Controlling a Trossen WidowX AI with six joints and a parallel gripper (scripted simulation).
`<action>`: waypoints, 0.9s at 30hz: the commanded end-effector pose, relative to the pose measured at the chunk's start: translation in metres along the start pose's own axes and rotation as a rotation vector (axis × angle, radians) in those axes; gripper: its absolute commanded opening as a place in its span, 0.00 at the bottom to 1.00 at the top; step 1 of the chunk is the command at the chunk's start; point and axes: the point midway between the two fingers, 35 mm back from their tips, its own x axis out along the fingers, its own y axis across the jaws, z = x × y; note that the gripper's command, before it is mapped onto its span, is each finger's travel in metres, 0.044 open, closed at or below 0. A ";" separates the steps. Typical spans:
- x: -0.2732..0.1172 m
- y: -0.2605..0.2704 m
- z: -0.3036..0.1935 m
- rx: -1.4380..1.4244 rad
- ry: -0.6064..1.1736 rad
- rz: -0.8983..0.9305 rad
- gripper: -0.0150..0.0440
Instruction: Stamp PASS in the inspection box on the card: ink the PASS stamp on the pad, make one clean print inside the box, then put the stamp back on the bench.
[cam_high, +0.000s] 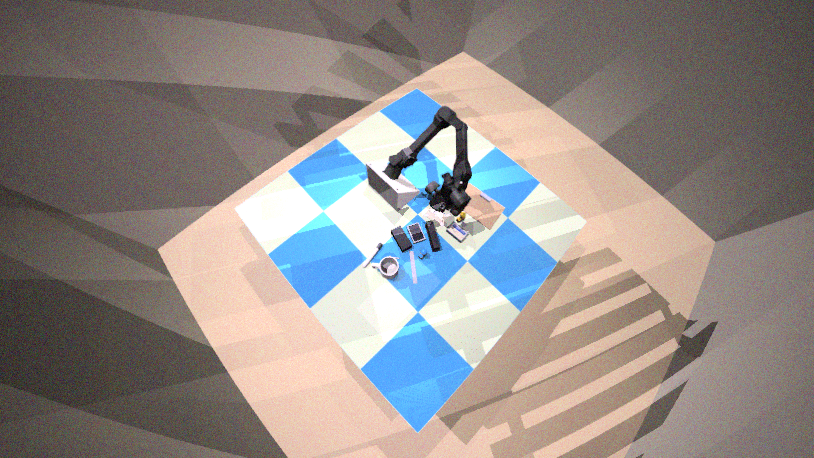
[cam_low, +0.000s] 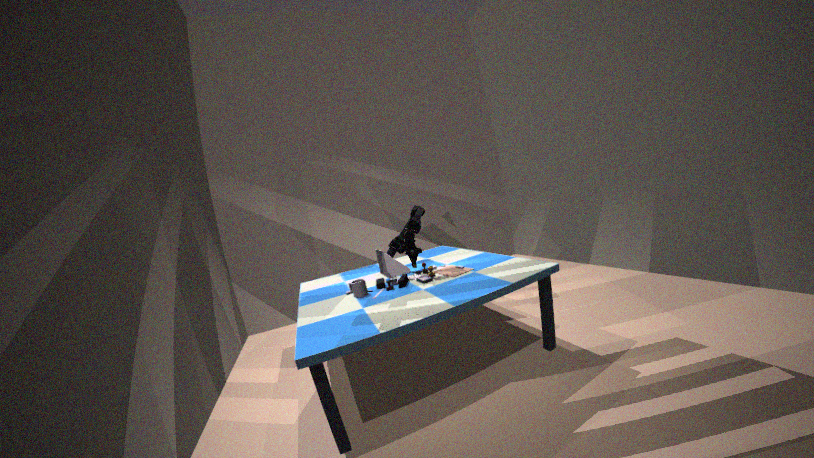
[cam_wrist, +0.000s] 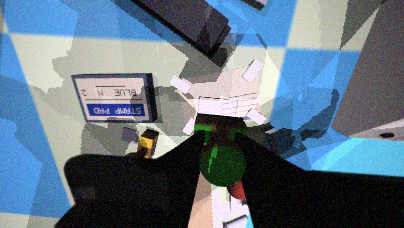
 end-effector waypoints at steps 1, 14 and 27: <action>0.004 0.000 0.000 0.007 0.004 0.000 0.25; 0.012 0.001 0.000 0.007 0.003 0.000 0.25; 0.021 0.001 0.000 0.007 0.003 0.000 0.25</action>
